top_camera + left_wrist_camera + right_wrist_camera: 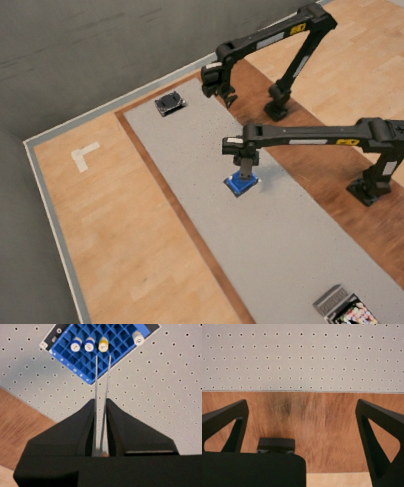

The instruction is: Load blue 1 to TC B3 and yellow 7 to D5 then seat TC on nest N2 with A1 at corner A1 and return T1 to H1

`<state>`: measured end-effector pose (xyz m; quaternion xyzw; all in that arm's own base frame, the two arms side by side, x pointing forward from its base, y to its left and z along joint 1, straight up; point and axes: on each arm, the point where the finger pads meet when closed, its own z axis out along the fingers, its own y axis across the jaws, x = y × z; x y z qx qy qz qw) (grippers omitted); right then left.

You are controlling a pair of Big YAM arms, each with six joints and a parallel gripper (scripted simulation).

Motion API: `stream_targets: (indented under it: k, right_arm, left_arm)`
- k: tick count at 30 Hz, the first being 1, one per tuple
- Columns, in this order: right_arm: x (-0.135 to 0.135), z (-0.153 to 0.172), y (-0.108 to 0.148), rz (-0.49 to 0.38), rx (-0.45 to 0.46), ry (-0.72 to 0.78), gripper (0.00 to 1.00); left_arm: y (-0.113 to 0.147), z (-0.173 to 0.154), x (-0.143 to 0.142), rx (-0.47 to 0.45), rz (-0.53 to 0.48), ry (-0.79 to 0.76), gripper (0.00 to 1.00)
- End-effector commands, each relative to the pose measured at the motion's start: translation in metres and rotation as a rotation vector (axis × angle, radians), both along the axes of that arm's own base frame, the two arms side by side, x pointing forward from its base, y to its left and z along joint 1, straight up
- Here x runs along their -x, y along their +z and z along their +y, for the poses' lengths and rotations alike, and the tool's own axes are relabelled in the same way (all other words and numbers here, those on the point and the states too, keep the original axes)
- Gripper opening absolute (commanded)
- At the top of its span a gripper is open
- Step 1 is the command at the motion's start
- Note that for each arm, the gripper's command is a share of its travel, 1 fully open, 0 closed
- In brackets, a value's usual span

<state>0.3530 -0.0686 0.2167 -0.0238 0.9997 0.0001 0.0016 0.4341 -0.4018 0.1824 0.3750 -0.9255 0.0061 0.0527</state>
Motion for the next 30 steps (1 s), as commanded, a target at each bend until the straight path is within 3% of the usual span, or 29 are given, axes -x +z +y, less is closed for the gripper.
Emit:
stream_targets:
  k: [1,30]
  right_arm:
    - [-0.0085,-0.0009,0.0122,-0.032,0.007,-0.013,1.00]
    - [-0.0085,-0.0009,0.0122,-0.032,0.007,-0.013,1.00]
  left_arm:
    - [0.0091,0.0083,-0.0051,0.013,-0.011,0.008,0.11]
    - [0.0059,0.0024,-0.0118,0.012,-0.010,0.009,0.07]
